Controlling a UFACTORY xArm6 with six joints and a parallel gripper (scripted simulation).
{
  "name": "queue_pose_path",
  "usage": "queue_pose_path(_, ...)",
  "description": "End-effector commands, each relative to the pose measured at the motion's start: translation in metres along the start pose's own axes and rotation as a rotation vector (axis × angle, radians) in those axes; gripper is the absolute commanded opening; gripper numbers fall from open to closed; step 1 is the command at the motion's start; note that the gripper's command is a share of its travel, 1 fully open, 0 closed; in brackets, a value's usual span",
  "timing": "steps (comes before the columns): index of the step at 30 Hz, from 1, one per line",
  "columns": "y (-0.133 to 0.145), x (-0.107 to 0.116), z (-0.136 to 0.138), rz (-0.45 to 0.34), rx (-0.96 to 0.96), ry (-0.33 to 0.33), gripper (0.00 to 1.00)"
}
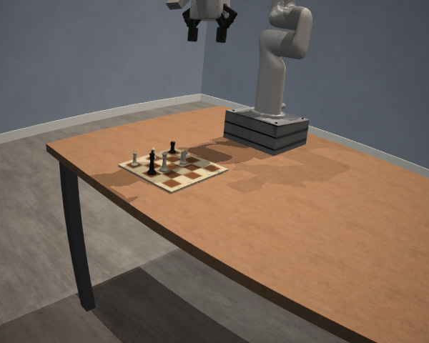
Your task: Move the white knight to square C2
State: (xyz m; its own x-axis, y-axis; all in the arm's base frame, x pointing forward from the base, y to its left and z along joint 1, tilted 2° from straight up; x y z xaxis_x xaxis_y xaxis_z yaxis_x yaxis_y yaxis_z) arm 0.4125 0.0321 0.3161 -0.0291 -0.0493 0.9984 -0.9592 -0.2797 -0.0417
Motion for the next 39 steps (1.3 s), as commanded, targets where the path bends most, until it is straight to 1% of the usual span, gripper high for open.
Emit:
queue_pose_path(1,0.02,-0.005,0.03,-0.048,-0.013,0.032,1.0)
queue_pose_path(3,0.007,-0.017,0.051,-0.103,0.075,-0.049,1.0)
queue_pose_path(5,0.007,-0.017,0.051,-0.103,0.075,-0.049,1.0)
queue_pose_path(6,0.001,-0.023,0.062,-0.124,0.12,-0.094,1.0)
queue_pose_path(7,0.001,-0.023,0.062,-0.124,0.12,-0.094,1.0)
queue_pose_path(8,-0.004,-0.031,0.073,-0.139,0.165,-0.141,1.0)
queue_pose_path(9,-0.004,-0.031,0.073,-0.139,0.165,-0.141,1.0)
queue_pose_path(10,-0.009,-0.038,0.085,-0.149,0.211,-0.191,1.0)
queue_pose_path(12,-0.009,-0.038,0.085,-0.149,0.211,-0.191,1.0)
queue_pose_path(13,-0.013,-0.047,0.096,-0.154,0.256,-0.242,1.0)
queue_pose_path(14,-0.013,-0.047,0.096,-0.154,0.256,-0.242,1.0)
queue_pose_path(15,-0.017,-0.056,0.108,-0.153,0.302,-0.295,1.0)
queue_pose_path(18,-0.017,-0.056,0.108,-0.153,0.302,-0.295,1.0)
queue_pose_path(20,-0.023,-0.074,0.132,-0.135,0.392,-0.4,1.0)
queue_pose_path(22,-0.023,-0.074,0.132,-0.135,0.392,-0.4,1.0)
queue_pose_path(23,-0.025,-0.084,0.143,-0.117,0.436,-0.452,1.0)
queue_pose_path(24,-0.025,-0.084,0.143,-0.117,0.436,-0.452,1.0)
queue_pose_path(25,-0.026,-0.095,0.155,-0.095,0.48,-0.503,1.0)
queue_pose_path(26,-0.026,-0.095,0.155,-0.095,0.48,-0.503,1.0)
queue_pose_path(27,-0.026,-0.105,0.167,-0.067,0.523,-0.552,1.0)
queue_pose_path(28,-0.026,-0.105,0.167,-0.067,0.523,-0.552,1.0)
queue_pose_path(29,-0.026,-0.116,0.178,-0.034,0.566,-0.599,1.0)
queue_pose_path(30,-0.026,-0.116,0.178,-0.034,0.566,-0.599,1.0)
queue_pose_path(31,-0.026,-0.126,0.189,0.003,0.607,-0.644,1.0)
queue_pose_path(32,-0.026,-0.126,0.189,0.003,0.607,-0.644,1.0)
queue_pose_path(33,-0.024,-0.137,0.199,0.044,0.648,-0.686,1.0)
queue_pose_path(35,-0.024,-0.137,0.199,0.044,0.648,-0.686,1.0)
queue_pose_path(36,-0.022,-0.148,0.21,0.089,0.688,-0.725,1.0)
queue_pose_path(37,-0.022,-0.148,0.21,0.089,0.688,-0.725,1.0)
queue_pose_path(38,-0.02,-0.159,0.219,0.137,0.726,-0.76,1.0)
queue_pose_path(39,-0.02,-0.159,0.219,0.137,0.726,-0.76,1.0)
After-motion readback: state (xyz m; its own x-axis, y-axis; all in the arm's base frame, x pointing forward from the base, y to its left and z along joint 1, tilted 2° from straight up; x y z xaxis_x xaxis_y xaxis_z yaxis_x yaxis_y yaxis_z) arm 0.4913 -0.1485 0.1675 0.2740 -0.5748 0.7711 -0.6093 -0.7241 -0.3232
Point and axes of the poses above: the point where the finger pads meet when closed, its own x axis back along the fingers, its own z axis across the jaws, y = z × x, the point moved 6 cm from there along x, back along the fingers, and after that the axes turned 15 degrees about x, right-handed, at the moved point
